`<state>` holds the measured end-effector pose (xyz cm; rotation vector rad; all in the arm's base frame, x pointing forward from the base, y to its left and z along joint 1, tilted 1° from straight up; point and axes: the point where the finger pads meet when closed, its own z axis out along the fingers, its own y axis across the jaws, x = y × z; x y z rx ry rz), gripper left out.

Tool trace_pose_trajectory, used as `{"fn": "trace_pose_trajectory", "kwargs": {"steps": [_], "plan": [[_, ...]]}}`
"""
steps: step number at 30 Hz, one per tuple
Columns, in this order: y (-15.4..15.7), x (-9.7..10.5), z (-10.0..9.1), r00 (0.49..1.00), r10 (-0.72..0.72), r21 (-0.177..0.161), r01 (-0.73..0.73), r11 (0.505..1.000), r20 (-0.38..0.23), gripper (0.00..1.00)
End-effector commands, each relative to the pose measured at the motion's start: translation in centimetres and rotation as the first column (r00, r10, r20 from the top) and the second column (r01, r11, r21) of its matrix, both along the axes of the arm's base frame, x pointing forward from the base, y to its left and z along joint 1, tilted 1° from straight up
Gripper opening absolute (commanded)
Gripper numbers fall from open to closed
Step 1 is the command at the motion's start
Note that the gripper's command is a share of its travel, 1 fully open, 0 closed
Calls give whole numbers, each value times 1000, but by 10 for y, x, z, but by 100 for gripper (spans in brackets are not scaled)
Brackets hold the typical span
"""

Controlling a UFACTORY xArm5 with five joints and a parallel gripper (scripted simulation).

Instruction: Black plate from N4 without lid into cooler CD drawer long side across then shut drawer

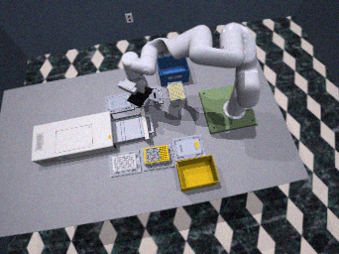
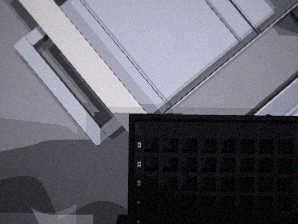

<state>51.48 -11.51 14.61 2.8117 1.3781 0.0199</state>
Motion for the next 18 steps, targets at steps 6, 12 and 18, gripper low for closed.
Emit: {"fn": "trace_pose_trajectory", "kwargs": {"steps": [6, 12, 18], "plan": [[20, 13, 2, 957, 290, -13, -290, 957, -2, 0], [30, 18, 2, 910, 415, -14, -415, 910, -4, 0], [44, 26, 2, 809, 587, -16, -587, 809, -7, 0]]}}
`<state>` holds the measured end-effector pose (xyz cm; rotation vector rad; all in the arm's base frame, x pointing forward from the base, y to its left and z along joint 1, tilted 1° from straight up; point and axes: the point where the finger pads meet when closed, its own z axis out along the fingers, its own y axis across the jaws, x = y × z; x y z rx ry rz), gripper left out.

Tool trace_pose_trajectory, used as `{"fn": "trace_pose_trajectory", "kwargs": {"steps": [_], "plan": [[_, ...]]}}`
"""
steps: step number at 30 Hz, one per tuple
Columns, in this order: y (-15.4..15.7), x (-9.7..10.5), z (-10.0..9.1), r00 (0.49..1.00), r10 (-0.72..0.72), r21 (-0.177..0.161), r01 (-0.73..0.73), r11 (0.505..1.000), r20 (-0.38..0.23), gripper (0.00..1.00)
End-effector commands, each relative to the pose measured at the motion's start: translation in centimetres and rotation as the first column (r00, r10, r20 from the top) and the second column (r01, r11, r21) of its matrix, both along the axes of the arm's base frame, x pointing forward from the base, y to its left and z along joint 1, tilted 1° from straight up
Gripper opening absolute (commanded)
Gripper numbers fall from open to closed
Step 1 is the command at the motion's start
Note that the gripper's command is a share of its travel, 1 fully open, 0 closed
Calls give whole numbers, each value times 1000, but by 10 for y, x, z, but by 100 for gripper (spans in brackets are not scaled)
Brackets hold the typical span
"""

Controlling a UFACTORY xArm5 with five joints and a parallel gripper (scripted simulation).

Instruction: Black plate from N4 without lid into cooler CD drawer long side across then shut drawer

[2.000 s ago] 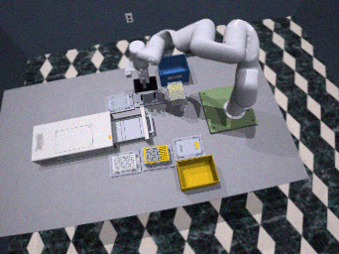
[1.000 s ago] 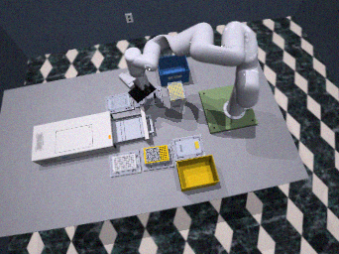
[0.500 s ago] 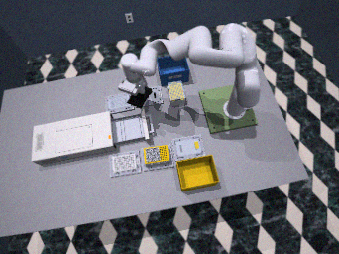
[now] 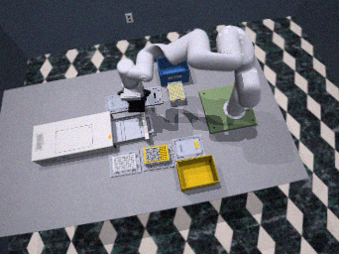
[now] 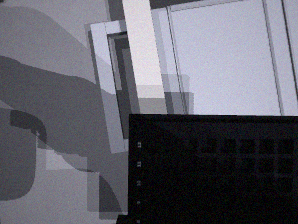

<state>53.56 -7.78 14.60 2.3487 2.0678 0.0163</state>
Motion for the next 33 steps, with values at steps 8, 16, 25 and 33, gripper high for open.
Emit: {"fn": "trace_pose_trajectory", "kwargs": {"steps": [8, 16, 25, 33], "plan": [[23, 14, 2, 985, 172, -12, -172, 985, 0, 0], [39, 23, 2, 985, 172, -11, -172, 985, 1, 0], [58, 34, 2, 985, 172, -11, -172, 985, 1, 0], [74, 43, 2, 985, 172, -11, -172, 985, 1, 0]]}}
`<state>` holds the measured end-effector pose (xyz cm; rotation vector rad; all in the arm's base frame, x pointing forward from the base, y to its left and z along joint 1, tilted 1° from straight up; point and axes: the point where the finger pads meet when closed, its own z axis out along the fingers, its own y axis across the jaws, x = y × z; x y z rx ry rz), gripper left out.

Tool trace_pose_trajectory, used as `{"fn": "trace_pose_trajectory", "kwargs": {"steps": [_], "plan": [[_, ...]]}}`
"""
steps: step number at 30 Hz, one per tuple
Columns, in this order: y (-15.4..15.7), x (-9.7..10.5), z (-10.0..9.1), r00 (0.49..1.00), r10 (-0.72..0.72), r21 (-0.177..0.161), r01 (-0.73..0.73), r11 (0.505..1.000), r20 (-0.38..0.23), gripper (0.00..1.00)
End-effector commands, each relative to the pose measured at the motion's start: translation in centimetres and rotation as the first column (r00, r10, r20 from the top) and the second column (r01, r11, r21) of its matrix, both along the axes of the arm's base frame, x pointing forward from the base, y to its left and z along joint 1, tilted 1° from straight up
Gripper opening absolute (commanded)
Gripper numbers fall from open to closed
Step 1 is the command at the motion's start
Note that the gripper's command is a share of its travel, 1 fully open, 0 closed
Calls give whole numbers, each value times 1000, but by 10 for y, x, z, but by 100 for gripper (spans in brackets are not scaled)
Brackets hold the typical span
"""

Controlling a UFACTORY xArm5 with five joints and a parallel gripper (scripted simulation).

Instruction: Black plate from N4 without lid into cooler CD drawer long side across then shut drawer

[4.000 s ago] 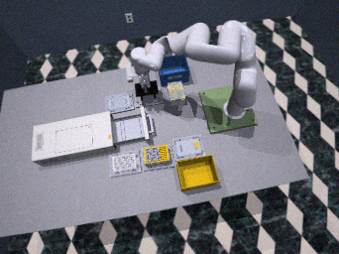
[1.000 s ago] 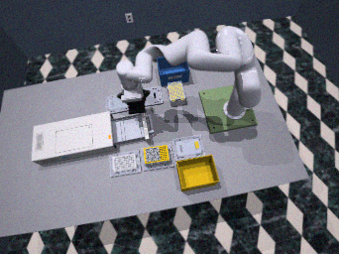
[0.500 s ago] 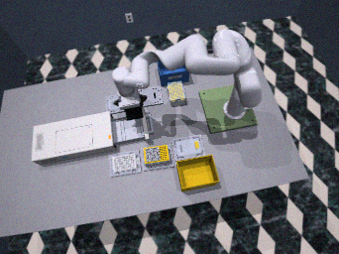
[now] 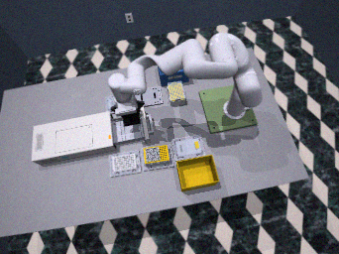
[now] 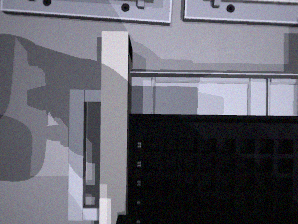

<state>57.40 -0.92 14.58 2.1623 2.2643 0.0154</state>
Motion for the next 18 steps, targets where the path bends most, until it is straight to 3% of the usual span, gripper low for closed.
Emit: {"fn": "trace_pose_trajectory", "kwargs": {"steps": [1, 18], "plan": [[8, 6, 2, 1000, 0, -10, 0, 1000, 4, 0], [30, 18, 2, 1000, 0, -10, 0, 1000, 4, 0]]}}
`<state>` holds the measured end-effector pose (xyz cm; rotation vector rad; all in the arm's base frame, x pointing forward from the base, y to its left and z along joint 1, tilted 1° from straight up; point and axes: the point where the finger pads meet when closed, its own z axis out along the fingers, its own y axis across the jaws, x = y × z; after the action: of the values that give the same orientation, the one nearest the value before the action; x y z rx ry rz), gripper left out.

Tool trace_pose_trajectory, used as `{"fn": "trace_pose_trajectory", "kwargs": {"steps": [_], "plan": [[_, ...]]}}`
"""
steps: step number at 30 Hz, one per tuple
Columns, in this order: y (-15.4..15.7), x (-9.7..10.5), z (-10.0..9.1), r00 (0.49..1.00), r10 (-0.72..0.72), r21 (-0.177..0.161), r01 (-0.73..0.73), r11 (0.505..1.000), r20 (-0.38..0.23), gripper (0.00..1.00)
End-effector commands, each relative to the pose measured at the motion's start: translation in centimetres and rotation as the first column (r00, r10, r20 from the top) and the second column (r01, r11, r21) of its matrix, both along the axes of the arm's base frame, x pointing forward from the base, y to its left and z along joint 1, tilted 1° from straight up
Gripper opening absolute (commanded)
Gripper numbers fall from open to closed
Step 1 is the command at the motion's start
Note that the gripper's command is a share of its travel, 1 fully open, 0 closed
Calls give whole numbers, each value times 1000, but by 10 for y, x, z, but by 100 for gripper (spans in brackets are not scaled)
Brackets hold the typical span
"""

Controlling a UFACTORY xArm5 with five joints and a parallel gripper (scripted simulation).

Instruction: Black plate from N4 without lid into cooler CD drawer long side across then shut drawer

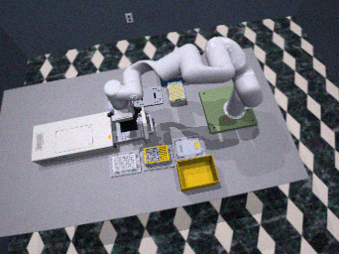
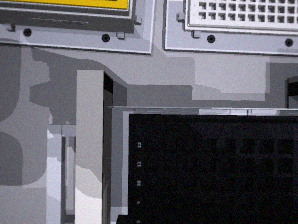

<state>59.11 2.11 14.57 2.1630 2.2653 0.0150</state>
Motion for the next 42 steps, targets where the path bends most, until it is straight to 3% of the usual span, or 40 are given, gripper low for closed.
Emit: {"fn": "trace_pose_trajectory", "kwargs": {"steps": [1, 9, 42], "plan": [[0, 1, 2, 1000, 0, -11, 0, 1000, 5, 0], [0, 1, -1, 1000, 0, -11, 0, 1000, 5, 0], [-2, 2, -51, 1000, 0, -11, 0, 1000, 5, 0]]}}
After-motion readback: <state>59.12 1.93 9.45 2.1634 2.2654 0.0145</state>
